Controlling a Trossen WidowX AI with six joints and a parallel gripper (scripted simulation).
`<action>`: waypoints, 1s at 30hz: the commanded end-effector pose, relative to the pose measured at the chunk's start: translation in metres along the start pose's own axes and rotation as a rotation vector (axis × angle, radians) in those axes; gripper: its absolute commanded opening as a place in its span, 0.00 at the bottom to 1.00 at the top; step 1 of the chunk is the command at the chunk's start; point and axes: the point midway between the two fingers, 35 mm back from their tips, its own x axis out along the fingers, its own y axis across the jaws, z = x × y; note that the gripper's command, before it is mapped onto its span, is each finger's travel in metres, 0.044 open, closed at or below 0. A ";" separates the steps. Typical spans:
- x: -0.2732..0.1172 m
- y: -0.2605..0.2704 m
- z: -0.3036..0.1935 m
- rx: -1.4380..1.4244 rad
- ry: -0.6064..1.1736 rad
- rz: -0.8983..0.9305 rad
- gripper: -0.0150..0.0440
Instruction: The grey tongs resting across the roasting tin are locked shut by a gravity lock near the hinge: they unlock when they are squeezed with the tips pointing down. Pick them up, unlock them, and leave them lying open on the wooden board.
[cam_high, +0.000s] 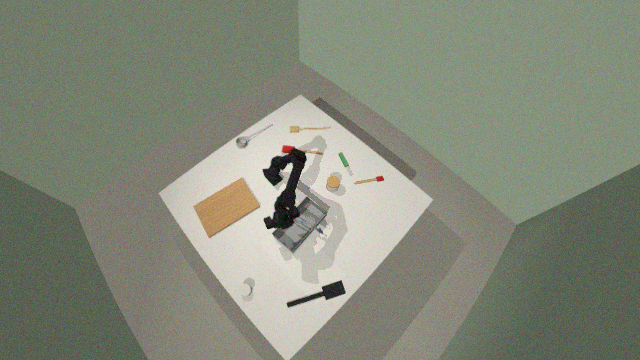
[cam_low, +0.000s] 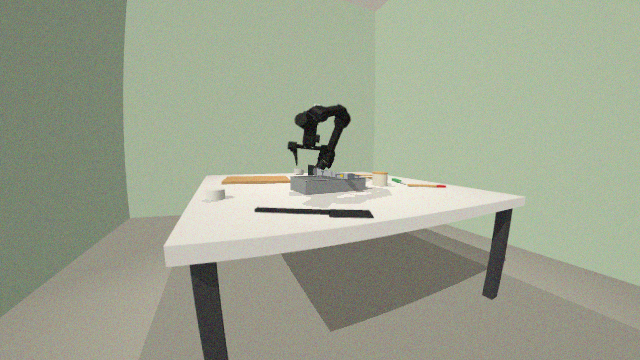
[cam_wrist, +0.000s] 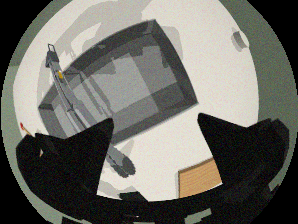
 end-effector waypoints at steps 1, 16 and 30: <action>-0.007 0.070 0.010 -0.429 0.084 0.076 1.00; -0.003 0.098 0.008 -0.560 0.126 0.132 1.00; 0.017 0.100 0.007 -0.560 0.125 0.132 1.00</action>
